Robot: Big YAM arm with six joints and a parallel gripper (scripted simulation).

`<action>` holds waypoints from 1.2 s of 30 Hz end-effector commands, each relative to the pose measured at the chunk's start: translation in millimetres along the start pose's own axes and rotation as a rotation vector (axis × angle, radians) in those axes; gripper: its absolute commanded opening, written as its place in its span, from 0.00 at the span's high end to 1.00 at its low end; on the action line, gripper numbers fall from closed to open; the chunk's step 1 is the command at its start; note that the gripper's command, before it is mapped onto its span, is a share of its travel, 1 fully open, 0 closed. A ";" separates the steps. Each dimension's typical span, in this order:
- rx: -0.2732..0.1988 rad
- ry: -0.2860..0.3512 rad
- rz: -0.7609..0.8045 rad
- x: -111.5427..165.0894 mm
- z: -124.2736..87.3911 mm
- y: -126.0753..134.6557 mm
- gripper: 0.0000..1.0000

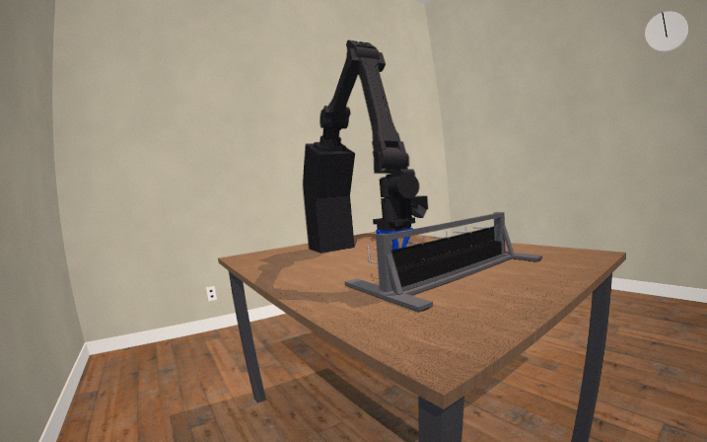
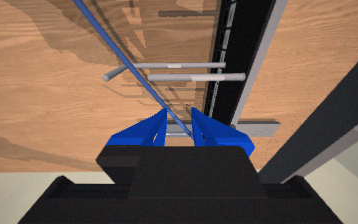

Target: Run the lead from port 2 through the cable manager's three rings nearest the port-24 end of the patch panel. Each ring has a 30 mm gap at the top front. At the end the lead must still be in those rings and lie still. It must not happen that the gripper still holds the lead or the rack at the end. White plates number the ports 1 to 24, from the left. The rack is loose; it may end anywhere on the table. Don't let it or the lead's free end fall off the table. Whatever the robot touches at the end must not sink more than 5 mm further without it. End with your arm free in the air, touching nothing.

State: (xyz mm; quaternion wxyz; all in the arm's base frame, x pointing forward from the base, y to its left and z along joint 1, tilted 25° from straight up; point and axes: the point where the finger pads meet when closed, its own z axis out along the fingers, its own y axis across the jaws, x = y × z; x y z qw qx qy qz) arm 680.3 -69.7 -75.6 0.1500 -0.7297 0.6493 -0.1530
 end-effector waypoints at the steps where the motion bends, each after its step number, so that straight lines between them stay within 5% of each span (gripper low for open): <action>1: 0.030 0.003 -0.009 -5.7 -9.7 -24.3 0.68; 17: 0.031 0.003 -0.009 -5.7 -10.4 -24.9 0.68; 25: 0.061 0.009 -0.012 -3.9 -30.4 -38.4 0.68; 28: 0.029 0.002 -0.012 -7.6 -28.4 -19.1 0.68; 36: 0.029 0.005 -0.011 -1.6 -49.1 -17.1 0.68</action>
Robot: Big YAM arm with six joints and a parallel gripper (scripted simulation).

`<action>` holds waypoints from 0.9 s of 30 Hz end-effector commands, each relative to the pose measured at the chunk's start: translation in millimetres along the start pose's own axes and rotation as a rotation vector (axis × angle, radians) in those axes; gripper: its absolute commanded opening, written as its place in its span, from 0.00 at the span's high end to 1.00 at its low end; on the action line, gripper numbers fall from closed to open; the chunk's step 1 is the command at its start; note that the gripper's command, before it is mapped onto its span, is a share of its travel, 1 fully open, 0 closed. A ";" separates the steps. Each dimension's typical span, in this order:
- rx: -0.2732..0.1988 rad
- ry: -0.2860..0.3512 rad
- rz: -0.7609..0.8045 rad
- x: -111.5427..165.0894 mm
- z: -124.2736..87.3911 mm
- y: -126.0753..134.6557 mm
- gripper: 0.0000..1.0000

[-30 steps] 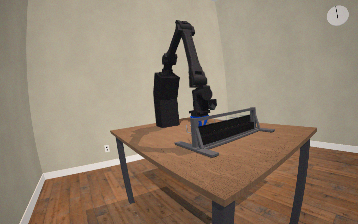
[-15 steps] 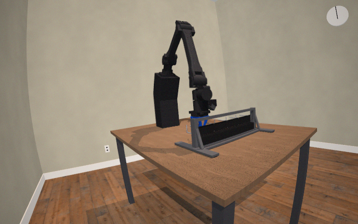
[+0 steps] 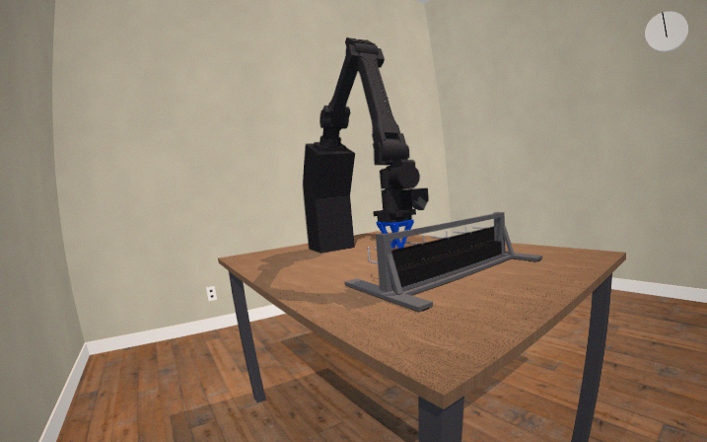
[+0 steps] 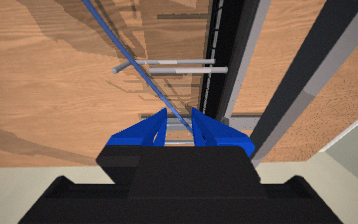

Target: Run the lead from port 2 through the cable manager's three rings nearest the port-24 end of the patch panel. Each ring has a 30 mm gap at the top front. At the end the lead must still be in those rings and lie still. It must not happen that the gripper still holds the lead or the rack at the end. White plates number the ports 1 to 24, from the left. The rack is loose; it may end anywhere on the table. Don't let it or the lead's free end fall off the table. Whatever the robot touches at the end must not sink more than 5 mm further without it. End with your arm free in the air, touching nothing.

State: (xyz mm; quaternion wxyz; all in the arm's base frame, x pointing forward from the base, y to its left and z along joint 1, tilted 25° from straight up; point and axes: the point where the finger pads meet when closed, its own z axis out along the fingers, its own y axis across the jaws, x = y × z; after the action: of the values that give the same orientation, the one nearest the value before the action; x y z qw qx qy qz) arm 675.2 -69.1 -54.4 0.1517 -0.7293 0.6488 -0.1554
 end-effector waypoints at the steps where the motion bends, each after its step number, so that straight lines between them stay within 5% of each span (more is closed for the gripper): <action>1: 0.023 0.005 -0.011 -0.1 -30.9 -12.6 0.68; 18: 0.023 0.009 0.001 8.0 -73.8 -9.5 0.68; 23: 0.023 0.008 0.002 8.0 -77.6 -9.4 0.68; 24: -0.011 0.000 0.005 6.2 -60.3 3.7 0.68; 27: 0.008 0.005 0.003 7.2 -71.7 -3.7 0.68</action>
State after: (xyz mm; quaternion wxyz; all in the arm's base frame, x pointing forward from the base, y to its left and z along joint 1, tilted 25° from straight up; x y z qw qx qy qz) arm 653.0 -66.5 0.2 0.1526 -0.7307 0.6464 -0.1578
